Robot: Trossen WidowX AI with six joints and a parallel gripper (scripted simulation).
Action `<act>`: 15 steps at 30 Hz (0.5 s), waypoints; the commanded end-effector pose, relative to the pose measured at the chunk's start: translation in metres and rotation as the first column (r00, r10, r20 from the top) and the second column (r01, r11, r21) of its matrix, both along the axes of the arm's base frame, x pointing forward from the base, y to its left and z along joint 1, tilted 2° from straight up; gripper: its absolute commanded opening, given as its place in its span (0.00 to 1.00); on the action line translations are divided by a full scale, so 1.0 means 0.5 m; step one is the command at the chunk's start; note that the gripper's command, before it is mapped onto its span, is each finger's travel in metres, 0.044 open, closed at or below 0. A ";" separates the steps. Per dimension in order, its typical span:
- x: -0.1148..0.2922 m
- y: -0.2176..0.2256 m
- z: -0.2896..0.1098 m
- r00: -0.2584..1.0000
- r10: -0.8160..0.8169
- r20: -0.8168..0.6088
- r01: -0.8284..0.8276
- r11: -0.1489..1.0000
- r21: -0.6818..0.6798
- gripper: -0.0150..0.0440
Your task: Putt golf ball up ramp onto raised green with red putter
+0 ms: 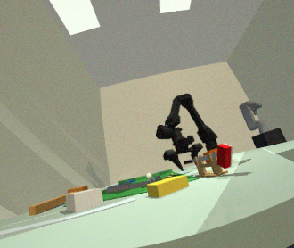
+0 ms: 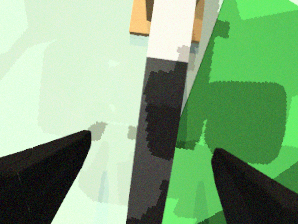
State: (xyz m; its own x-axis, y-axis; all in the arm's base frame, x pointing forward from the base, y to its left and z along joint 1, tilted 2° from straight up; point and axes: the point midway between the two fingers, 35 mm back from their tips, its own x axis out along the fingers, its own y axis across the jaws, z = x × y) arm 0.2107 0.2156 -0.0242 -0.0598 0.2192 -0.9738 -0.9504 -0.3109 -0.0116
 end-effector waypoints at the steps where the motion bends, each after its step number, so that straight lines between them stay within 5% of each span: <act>1: 0.000 0.000 0.001 1.000 0.000 0.000 0.000 1.000 0.000 0.69; 10: 0.000 0.000 0.001 1.000 0.000 0.000 0.000 1.000 0.000 0.29; 15: 0.000 0.000 0.001 1.000 0.000 0.000 0.000 1.000 0.000 0.25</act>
